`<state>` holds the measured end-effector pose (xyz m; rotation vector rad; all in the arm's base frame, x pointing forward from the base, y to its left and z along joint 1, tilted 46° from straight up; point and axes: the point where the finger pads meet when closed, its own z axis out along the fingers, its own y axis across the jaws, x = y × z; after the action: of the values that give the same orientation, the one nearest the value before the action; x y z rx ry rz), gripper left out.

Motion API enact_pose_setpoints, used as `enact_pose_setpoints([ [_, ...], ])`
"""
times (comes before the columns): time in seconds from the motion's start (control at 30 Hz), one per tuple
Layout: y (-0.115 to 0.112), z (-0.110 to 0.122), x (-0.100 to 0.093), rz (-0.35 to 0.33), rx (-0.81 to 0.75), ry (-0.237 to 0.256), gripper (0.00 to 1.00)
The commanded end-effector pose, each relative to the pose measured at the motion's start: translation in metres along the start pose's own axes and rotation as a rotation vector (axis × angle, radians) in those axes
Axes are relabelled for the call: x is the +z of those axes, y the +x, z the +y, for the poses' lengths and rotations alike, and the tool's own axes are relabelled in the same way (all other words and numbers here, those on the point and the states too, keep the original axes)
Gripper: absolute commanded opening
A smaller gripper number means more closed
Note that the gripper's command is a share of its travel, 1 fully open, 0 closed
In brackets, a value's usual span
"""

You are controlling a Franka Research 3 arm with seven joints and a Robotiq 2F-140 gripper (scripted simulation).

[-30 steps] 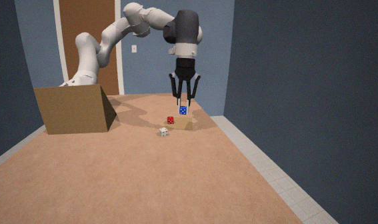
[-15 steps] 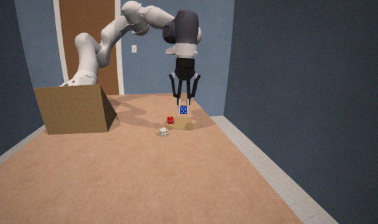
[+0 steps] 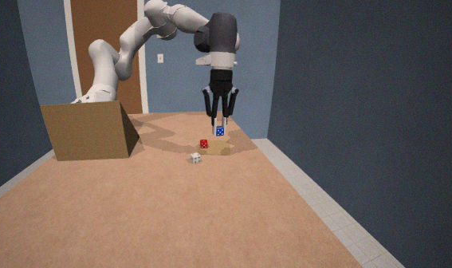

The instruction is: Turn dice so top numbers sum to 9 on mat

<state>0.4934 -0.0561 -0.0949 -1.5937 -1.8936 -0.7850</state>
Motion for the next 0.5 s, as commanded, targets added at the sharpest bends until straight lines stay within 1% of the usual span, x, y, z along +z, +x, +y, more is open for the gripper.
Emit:
enact_pose_setpoints([
  [0.0, -0.0008, -0.0001, -0.0007, -0.009, -0.174, -0.007, 0.16],
  [0.07, -0.0008, -0.0001, -0.0007, -0.009, -0.174, -0.007, 0.16],
  [0.1, 0.0002, 0.0001, -0.0007, -0.009, -0.22, -0.007, 0.16],
  [0.47, 0.0042, 0.001, -0.0006, -0.008, -0.405, -0.007, 0.16],
])
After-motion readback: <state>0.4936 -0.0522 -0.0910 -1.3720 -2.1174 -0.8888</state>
